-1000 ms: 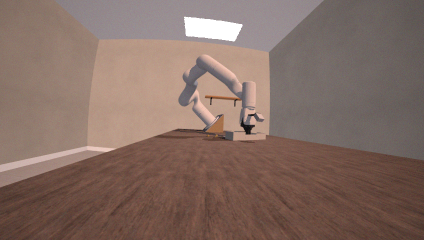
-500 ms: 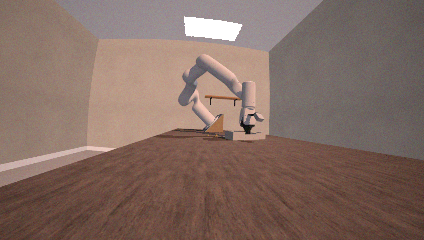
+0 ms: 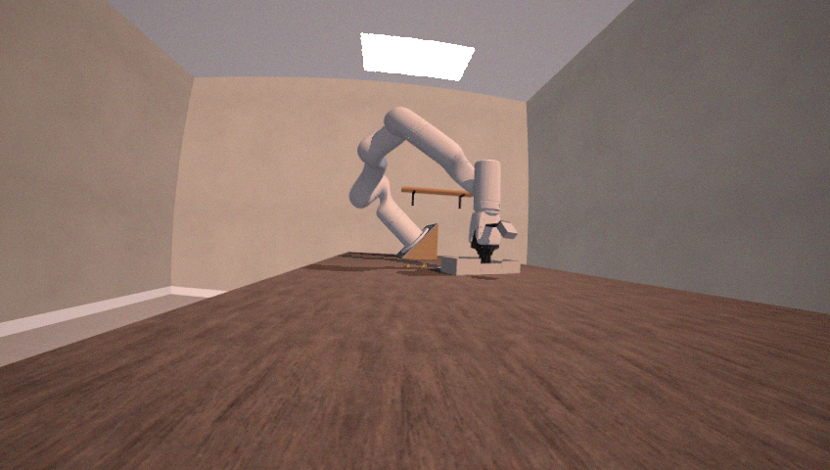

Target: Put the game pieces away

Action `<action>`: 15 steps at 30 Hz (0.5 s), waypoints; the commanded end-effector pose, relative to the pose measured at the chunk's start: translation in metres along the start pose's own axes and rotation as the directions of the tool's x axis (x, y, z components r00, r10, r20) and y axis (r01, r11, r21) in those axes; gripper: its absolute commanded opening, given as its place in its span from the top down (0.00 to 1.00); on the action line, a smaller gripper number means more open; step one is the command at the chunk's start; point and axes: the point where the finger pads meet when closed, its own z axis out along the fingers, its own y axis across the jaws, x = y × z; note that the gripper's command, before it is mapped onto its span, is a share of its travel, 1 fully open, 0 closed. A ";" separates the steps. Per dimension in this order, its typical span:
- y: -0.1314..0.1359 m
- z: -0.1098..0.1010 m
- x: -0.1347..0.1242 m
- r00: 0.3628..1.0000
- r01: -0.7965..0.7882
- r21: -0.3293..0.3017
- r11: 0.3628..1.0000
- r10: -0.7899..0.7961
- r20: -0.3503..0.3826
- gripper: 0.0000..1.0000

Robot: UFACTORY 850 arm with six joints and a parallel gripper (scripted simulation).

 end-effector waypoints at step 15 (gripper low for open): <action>0.000 -0.009 0.001 1.000 -0.001 0.000 1.000 0.001 -0.002 0.93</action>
